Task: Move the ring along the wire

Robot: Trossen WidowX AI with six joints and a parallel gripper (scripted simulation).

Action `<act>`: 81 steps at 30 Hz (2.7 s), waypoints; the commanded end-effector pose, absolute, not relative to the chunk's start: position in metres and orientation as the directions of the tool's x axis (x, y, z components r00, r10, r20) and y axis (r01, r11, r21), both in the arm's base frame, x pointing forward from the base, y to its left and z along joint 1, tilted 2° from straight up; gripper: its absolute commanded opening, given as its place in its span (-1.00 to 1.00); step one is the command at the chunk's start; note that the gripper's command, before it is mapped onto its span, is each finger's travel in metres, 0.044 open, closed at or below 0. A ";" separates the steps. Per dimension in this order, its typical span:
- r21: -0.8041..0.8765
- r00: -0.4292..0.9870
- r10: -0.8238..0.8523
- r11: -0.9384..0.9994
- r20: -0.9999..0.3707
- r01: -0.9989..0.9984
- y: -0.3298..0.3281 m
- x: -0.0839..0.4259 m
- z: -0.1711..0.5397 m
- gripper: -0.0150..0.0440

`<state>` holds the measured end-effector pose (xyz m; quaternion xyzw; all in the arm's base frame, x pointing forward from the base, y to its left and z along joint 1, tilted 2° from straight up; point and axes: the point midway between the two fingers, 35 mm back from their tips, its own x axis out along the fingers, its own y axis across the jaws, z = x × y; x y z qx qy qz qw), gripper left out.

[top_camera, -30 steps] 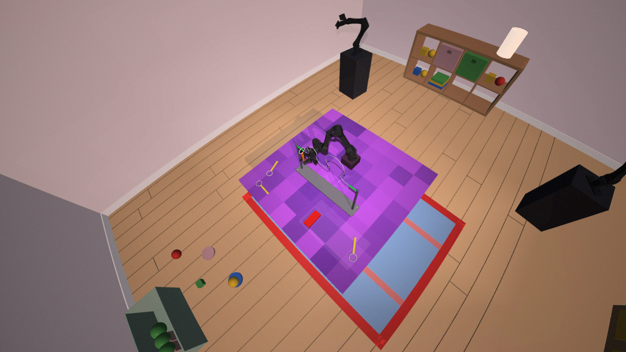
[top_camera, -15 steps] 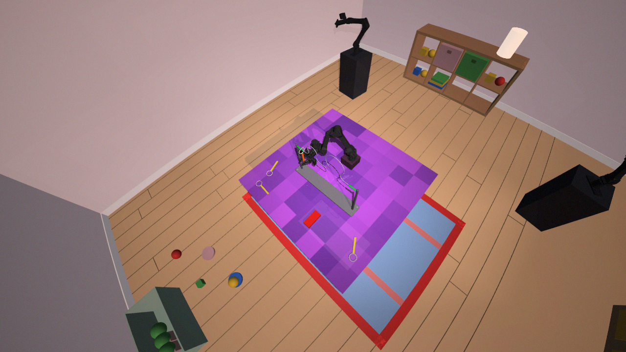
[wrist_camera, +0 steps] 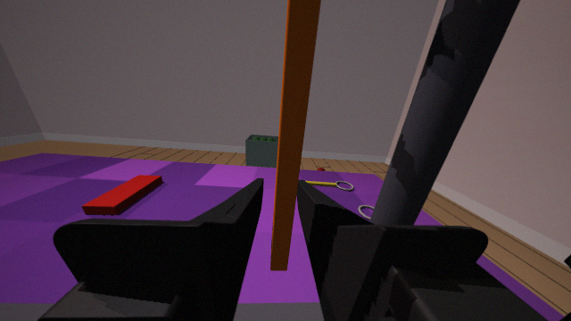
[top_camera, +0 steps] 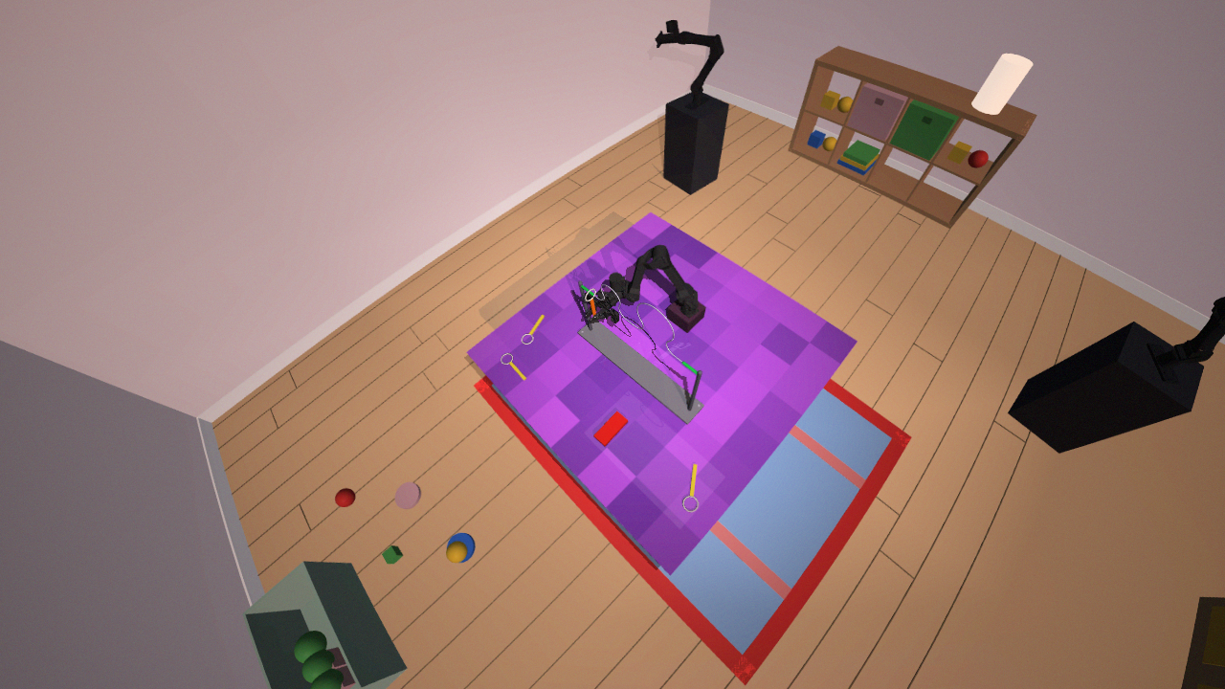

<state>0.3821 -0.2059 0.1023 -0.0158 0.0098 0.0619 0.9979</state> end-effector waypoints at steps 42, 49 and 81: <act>-0.023 0.991 0.131 0.991 -0.022 -0.131 -0.203 0.382 0.120 -1.00; -0.023 0.991 0.131 0.991 -0.022 -0.131 -0.202 0.382 0.120 -1.00; 0.018 0.991 0.136 0.991 -0.022 -0.135 -0.165 0.378 0.119 -1.00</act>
